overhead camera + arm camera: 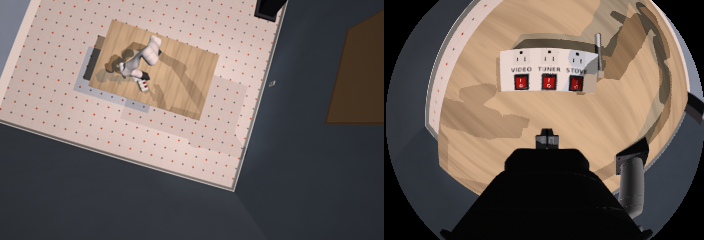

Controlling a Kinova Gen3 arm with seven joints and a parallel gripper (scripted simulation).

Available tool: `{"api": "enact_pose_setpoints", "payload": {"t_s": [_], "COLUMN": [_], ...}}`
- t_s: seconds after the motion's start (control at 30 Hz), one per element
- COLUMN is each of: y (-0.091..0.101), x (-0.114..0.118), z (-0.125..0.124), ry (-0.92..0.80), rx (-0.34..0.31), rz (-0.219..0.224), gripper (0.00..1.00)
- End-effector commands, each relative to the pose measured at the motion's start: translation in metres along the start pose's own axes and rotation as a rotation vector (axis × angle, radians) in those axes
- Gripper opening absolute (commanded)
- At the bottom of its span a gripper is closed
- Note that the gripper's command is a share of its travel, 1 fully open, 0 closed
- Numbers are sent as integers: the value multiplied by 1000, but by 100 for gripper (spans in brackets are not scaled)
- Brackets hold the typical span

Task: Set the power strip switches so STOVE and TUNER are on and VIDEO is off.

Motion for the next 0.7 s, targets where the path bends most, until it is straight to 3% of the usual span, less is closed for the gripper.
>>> {"api": "enact_pose_setpoints", "payload": {"t_s": [0.0,0.17,0.2,0.47,0.5,0.67], "y": [-5,-5,-19,-19,-32,-32], "x": [2,2,4,4,5,5], "z": [-1,-1,-7,-7,-12,-12], "ry": [-7,-7,-8,-8,-9,-9], "rx": [-10,-10,-10,-10,-10,-10], "rz": [5,5,5,5,5,5], "gripper": [0,0,0,0,0,0]}}
Point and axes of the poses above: the point where the finger pads meet when closed, its own y axis back along the fingers, its own x axis across the jaws, z = x × y, the point moved 10 cm from there along y, back along the fingers, and after that the axes turned 13 degrees about y, right-handed, at the moved point
